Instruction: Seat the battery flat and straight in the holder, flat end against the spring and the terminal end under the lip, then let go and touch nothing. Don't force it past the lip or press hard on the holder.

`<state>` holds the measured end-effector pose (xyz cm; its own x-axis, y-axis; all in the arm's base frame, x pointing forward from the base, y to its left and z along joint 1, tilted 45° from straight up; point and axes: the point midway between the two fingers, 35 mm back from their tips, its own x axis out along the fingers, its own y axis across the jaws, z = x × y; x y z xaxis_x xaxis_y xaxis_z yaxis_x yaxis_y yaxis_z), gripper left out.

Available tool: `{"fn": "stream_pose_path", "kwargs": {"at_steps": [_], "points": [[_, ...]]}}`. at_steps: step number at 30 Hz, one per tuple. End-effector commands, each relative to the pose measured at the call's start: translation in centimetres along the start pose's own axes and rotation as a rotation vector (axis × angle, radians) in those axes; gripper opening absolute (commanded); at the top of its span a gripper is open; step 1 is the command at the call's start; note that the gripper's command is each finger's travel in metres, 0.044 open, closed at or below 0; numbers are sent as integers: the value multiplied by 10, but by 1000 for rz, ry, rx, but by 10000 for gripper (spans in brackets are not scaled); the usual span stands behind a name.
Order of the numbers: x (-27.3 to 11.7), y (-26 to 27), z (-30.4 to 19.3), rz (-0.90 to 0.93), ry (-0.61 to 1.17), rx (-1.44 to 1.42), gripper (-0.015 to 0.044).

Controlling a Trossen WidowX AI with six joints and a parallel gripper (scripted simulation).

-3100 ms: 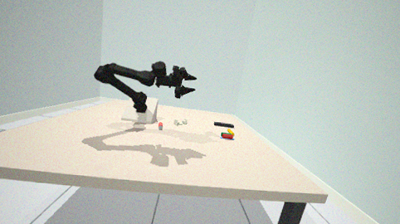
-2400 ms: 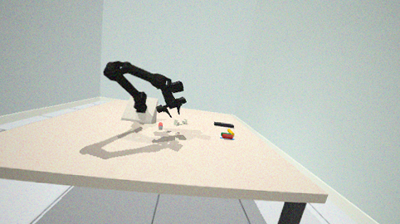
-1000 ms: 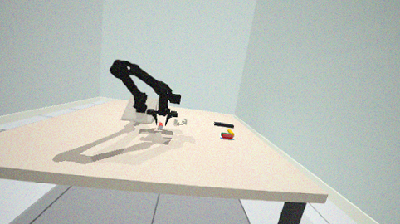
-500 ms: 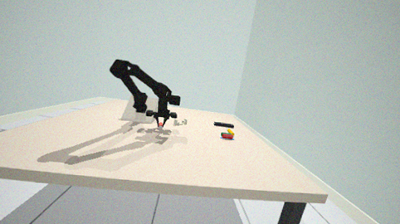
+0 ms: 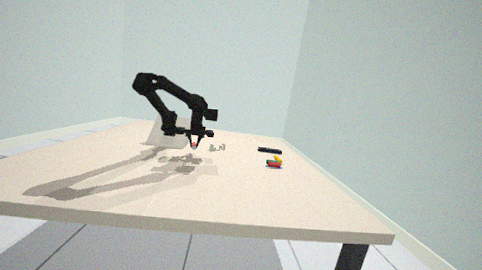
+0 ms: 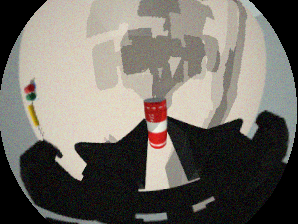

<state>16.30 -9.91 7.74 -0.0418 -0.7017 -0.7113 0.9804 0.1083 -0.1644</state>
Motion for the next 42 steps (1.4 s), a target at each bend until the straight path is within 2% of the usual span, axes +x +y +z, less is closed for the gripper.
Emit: {"fn": "stream_pose_path", "kwargs": {"at_steps": [1,7,20,34,39,42], "points": [[-19,1,2,7,-2,10,87],[-22,8,0,10,1,-80,87],[-39,69,-28,22,6,-876,87],[-48,128,-84,23,1,-1738,87],[-49,143,-106,20,-1,-2005,87],[-48,147,-112,18,-2,-2074,87]]}}
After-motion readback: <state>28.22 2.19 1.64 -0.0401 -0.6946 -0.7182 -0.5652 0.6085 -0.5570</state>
